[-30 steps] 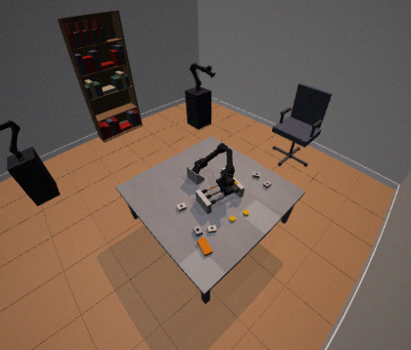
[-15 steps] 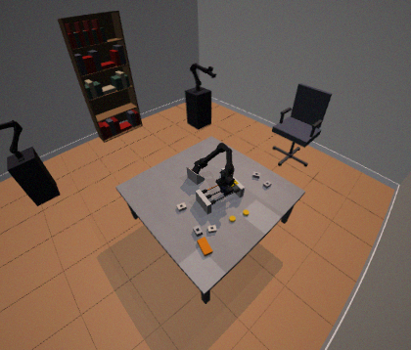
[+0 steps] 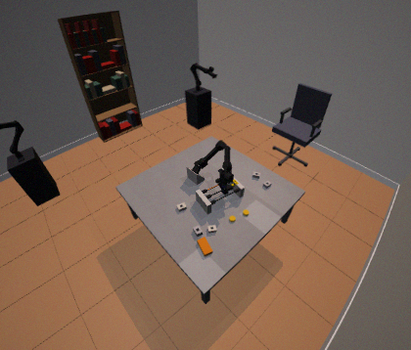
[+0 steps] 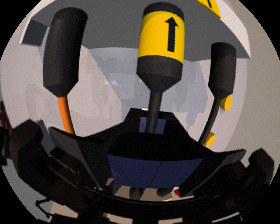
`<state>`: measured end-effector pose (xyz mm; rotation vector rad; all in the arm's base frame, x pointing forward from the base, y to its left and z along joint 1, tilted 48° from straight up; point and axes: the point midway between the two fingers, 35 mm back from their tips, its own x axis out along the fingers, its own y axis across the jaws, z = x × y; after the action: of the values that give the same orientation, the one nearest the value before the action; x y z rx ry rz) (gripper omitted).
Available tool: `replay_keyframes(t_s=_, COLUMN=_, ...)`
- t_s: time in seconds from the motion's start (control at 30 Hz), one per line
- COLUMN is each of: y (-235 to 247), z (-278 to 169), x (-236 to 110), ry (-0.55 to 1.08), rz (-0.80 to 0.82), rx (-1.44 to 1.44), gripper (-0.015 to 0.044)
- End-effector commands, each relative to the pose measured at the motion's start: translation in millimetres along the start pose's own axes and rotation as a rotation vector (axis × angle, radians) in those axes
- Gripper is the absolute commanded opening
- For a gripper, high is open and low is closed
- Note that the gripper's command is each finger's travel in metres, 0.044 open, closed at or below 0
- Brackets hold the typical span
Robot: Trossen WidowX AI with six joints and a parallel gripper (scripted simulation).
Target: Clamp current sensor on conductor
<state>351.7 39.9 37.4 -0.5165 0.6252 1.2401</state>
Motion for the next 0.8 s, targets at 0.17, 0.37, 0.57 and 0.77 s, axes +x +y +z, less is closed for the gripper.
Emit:
replay_keyframes(t_s=0.17, y=-1.1, z=0.8, x=-0.5, ry=0.0, rz=-0.002, rx=-0.006, gripper=0.0026)
replay_keyframes(t_s=0.37, y=-1.1, z=0.8, x=-0.5, ry=0.0, rz=-0.002, rx=-0.006, gripper=0.0184)
replay_keyframes(t_s=0.57, y=-1.1, z=0.8, x=-0.5, ry=0.0, rz=-0.002, rx=-0.006, gripper=0.0341)
replay_keyframes(t_s=0.77, y=0.4, z=0.1, x=0.1, ry=0.0, rz=0.003, rx=0.0, gripper=0.0387)
